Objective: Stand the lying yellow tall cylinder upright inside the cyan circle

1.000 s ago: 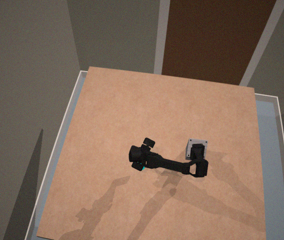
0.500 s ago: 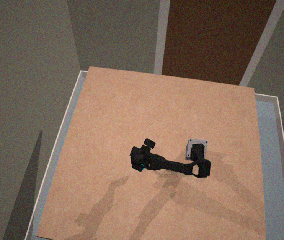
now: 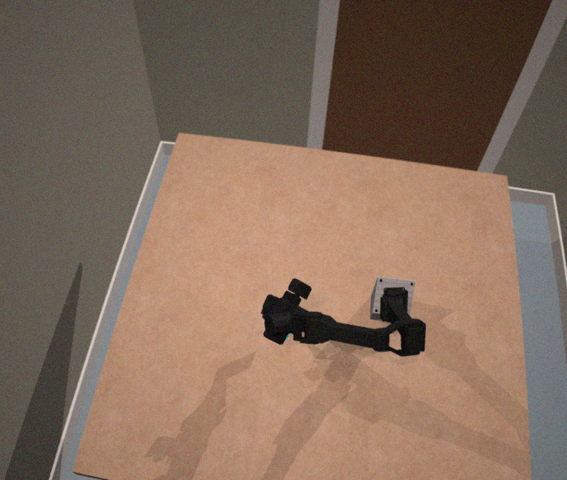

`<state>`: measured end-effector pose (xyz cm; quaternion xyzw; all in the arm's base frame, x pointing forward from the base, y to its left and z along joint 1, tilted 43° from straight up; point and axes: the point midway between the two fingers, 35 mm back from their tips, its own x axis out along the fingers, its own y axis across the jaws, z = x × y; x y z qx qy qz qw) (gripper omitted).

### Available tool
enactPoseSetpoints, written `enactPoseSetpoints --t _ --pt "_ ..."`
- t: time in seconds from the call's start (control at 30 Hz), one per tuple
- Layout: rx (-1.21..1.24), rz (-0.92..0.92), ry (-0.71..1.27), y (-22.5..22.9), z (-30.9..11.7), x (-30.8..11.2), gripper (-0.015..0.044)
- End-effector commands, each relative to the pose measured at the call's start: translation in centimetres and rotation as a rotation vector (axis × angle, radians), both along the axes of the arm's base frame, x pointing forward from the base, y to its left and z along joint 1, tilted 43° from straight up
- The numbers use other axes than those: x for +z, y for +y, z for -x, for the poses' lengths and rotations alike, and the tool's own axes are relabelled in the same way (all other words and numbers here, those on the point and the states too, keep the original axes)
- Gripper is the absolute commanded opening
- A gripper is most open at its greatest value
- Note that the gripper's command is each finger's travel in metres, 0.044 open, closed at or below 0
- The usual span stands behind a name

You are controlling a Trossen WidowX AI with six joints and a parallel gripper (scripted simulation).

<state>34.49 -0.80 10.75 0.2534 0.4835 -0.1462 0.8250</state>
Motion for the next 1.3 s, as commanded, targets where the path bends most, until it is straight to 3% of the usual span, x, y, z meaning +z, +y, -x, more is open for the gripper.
enactPoseSetpoints --t 0.0,1.27 --pt "-0.015 0.013 -0.025 0.0 0.0 0.3 0.0105" --pt "-0.148 0.095 -0.246 0.3 0.1 1.3 0.0105"
